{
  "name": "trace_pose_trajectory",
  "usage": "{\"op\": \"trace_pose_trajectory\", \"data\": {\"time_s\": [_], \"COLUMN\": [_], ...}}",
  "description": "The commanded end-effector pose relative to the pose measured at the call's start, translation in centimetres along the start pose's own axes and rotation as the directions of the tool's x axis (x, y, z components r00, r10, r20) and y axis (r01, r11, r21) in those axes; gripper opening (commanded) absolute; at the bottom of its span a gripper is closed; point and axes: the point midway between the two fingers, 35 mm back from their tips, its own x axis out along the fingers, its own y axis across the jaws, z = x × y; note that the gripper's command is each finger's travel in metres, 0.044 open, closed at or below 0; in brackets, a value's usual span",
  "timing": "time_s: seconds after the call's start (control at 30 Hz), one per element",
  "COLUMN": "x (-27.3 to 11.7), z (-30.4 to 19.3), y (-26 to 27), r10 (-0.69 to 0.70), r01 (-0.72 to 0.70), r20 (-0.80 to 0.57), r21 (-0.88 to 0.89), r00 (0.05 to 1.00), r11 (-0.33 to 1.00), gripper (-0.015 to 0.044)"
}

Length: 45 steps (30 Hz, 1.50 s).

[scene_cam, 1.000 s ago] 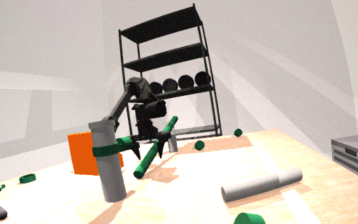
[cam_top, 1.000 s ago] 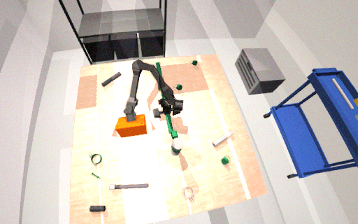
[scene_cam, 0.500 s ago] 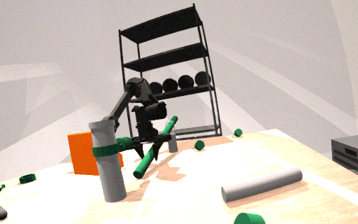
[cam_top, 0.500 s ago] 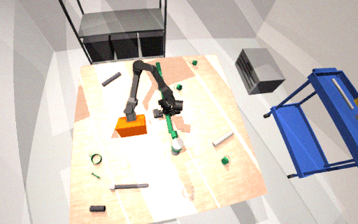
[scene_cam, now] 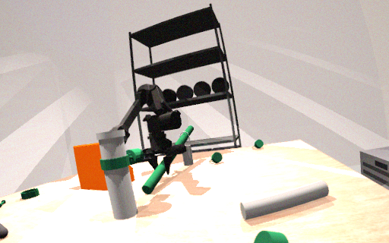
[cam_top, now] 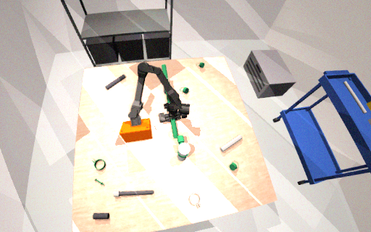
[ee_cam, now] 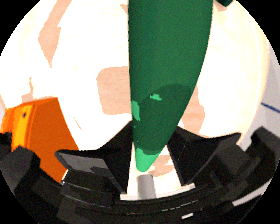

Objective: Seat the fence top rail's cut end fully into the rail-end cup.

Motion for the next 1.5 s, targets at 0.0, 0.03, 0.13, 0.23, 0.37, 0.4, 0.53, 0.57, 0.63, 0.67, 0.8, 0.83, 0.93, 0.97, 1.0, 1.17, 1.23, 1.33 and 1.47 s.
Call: {"op": "trace_pose_trajectory", "data": {"time_s": [0.0, 0.03, 0.13, 0.23, 0.37, 0.4, 0.53, 0.57, 0.63, 0.67, 0.8, 0.83, 0.93, 0.97, 1.0, 1.17, 1.23, 1.33, 1.47], "x": [-0.1, -0.2, -0.5, -1.1, -3.0, -3.6, -6.2, -6.9, -7.7, -7.8, -7.5, -7.3, -7.1, -7.1, -7.1, -7.1, -7.2, -7.3, -7.5], "z": [0.0, 0.0, 0.0, -0.1, -0.5, -0.6, -0.8, -0.9, -0.9, -0.9, -0.8, -0.8, -0.7, -0.7, -0.7, -0.7, -0.7, -0.8, -0.8], "y": [0.1, 0.1, 0.0, -0.2, -0.7, -0.8, -1.1, -1.1, -1.1, -1.1, -1.1, -1.1, -1.1, -1.1, -1.1, -1.1, -1.1, -1.1, -1.2], "r10": [0.005, 0.005, 0.005, 0.004, 0.003, 0.003, 0.004, 0.004, 0.005, 0.005, 0.005, 0.005, 0.006, 0.006, 0.006, 0.006, 0.006, 0.006, 0.006], "r01": [-0.005, -0.005, -0.005, -0.004, -0.004, -0.005, -0.010, -0.011, -0.014, -0.014, -0.013, -0.013, -0.013, -0.013, -0.013, -0.013, -0.013, -0.013, -0.013], "r20": [0.003, 0.003, 0.003, -0.019, -0.093, -0.115, -0.204, -0.226, -0.254, -0.257, -0.245, -0.239, -0.233, -0.233, -0.233, -0.233, -0.233, -0.233, -0.234], "r21": [0.009, 0.009, 0.009, 0.004, -0.010, -0.014, -0.027, -0.029, -0.032, -0.032, -0.031, -0.030, -0.030, -0.030, -0.030, -0.030, -0.030, -0.030, -0.030], "r00": [1.000, 1.000, 1.000, 1.000, 0.996, 0.993, 0.979, 0.974, 0.967, 0.966, 0.969, 0.971, 0.972, 0.972, 0.972, 0.972, 0.972, 0.972, 0.972], "r11": [1.000, 1.000, 1.000, 1.000, 1.000, 1.000, 1.000, 1.000, 0.999, 0.999, 0.999, 0.999, 0.999, 0.999, 0.999, 0.999, 0.999, 0.999, 0.999], "gripper": [0.0077, 0.0051, 0.0000, 0.0000, 0.0000, 0.0000, 0.0000, 0.0000, 0.0000, 0.0000, 0.0000, 0.0000, 0.0000, 0.0000, 0.0000, 0.0000, 0.0000, 0.0000, 0.0000]}}
